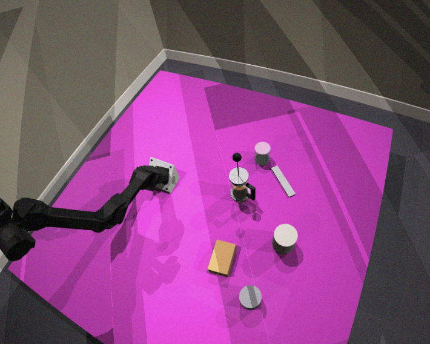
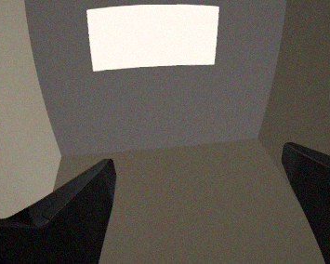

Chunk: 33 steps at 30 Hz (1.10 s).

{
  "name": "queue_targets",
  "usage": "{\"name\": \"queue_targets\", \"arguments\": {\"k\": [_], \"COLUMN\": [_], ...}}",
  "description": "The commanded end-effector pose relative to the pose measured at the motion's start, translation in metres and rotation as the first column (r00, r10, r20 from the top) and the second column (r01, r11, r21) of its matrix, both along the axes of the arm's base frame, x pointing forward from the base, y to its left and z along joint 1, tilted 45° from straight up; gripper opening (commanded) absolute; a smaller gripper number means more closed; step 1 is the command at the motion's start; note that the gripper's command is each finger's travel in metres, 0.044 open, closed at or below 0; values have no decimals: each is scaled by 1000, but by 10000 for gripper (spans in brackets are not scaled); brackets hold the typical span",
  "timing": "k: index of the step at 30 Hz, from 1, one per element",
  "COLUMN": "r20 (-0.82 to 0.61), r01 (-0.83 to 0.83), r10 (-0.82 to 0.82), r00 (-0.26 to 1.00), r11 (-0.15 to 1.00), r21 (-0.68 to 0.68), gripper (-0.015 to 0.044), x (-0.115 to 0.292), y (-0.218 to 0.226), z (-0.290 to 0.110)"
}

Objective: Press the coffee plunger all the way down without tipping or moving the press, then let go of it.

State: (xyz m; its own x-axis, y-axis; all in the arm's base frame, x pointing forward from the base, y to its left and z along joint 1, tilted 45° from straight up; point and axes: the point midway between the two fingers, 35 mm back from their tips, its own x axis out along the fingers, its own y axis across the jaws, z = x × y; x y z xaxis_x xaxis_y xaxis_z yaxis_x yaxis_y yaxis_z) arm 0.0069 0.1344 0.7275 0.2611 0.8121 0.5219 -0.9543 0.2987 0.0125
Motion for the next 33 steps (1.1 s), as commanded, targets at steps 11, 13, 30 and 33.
{"name": "queue_targets", "arguments": {"k": [11, 13, 30, 33], "r20": [89, 101, 307, 324], "r01": [105, 118, 403, 448], "r10": [-105, -118, -325, -352], "r00": [990, 988, 894, 878], "r11": [994, 993, 883, 843], "r21": [13, 3, -239, -298], "gripper": [440, 440, 440, 440], "x": [-26, -32, -39, -27], "y": [20, 28, 161, 185], "z": [-7, -11, -109, -134]}}
